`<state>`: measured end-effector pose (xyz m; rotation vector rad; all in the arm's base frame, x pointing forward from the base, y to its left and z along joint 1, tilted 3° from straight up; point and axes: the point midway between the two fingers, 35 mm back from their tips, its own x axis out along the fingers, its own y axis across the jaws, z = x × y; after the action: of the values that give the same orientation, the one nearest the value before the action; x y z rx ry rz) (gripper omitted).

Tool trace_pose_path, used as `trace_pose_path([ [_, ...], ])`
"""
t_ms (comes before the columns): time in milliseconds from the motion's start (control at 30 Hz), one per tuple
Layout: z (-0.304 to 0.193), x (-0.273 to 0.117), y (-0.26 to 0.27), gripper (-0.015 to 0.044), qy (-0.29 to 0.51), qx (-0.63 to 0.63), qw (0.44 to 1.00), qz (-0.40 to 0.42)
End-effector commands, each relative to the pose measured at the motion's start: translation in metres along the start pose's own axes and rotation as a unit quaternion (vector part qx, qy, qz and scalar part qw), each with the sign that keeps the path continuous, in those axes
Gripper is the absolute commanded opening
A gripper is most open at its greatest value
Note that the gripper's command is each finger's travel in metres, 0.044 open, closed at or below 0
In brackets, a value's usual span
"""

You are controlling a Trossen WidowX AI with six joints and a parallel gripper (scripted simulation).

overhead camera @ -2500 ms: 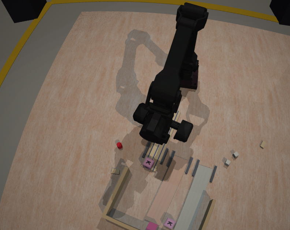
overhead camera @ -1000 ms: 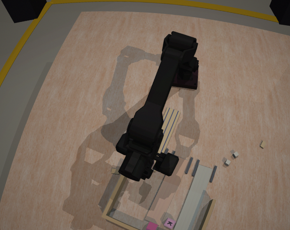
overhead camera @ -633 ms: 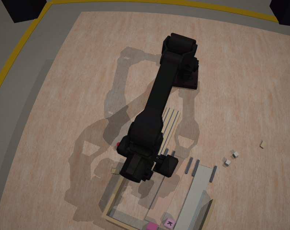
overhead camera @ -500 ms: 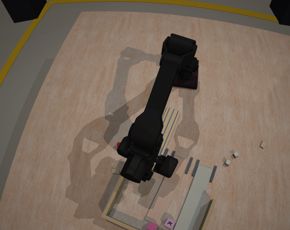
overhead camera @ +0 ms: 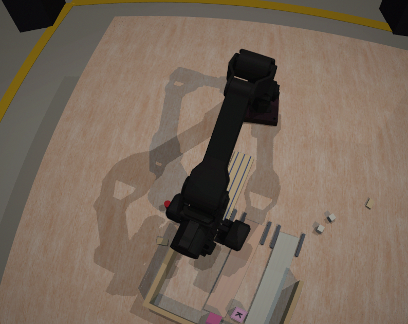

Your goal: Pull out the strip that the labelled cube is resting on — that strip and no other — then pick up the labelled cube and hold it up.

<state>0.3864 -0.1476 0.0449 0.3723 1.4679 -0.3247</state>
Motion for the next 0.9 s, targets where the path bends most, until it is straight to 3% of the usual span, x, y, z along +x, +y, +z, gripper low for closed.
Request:
trace_pose_path([
  [0, 0.000, 0.000, 0.000, 0.0145, 0.000, 0.000, 1.000, 0.000],
  [200, 0.000, 0.000, 0.000, 0.0105, 0.000, 0.000, 1.000, 0.000],
  [333, -0.002, -0.002, 0.000, 0.0000, 0.000, 0.000, 1.000, 0.000],
  [867, -0.059, -0.042, -0.005, 0.0000, 0.005, 0.000, 1.000, -0.001],
])
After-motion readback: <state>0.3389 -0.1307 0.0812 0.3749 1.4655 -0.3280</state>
